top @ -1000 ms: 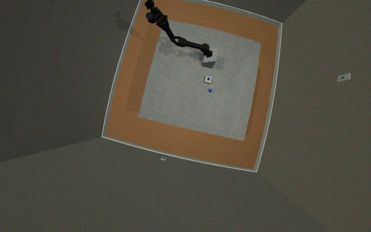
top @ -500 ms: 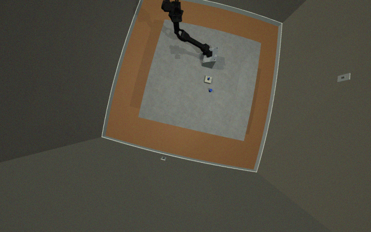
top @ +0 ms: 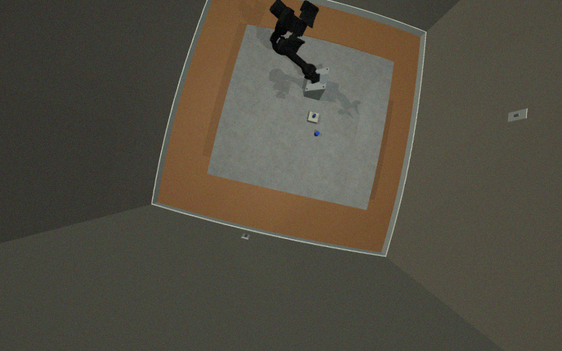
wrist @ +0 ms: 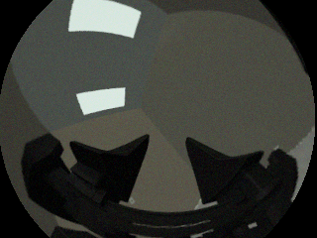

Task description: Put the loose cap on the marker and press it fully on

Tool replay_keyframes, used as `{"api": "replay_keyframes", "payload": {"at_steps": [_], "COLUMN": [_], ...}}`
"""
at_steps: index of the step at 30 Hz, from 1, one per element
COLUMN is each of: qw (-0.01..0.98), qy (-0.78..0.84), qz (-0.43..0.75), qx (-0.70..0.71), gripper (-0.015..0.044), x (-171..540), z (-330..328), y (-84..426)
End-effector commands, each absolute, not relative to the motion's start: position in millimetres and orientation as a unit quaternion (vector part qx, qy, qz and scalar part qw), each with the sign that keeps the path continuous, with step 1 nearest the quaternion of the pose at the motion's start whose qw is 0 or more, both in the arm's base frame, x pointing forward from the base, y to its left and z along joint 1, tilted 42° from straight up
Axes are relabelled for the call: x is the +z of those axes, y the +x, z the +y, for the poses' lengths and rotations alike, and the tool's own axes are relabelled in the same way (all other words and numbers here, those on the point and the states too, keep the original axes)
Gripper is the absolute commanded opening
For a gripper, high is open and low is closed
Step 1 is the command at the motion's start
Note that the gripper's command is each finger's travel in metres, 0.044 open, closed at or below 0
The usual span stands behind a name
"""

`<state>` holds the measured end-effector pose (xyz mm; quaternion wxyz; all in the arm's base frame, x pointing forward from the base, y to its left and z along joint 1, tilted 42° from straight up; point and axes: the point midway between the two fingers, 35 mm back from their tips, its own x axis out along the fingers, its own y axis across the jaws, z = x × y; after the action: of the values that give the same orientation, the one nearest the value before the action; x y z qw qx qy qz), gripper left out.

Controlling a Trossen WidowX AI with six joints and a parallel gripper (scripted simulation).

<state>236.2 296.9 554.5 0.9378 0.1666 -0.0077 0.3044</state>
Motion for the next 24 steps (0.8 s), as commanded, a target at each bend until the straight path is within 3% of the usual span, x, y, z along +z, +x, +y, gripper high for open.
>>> {"api": "replay_keyframes", "payload": {"at_steps": [1,13,24], "qw": [0.959,0.947,0.813], "qy": [0.086,-0.195,-0.416], "qz": [0.028,0.195,0.393], "qx": [0.269,0.162,0.106], "gripper": [0.0255,0.0255,0.0255], "x": [511,336,163], "z": [310,305,228], "y": [270,379,435]}}
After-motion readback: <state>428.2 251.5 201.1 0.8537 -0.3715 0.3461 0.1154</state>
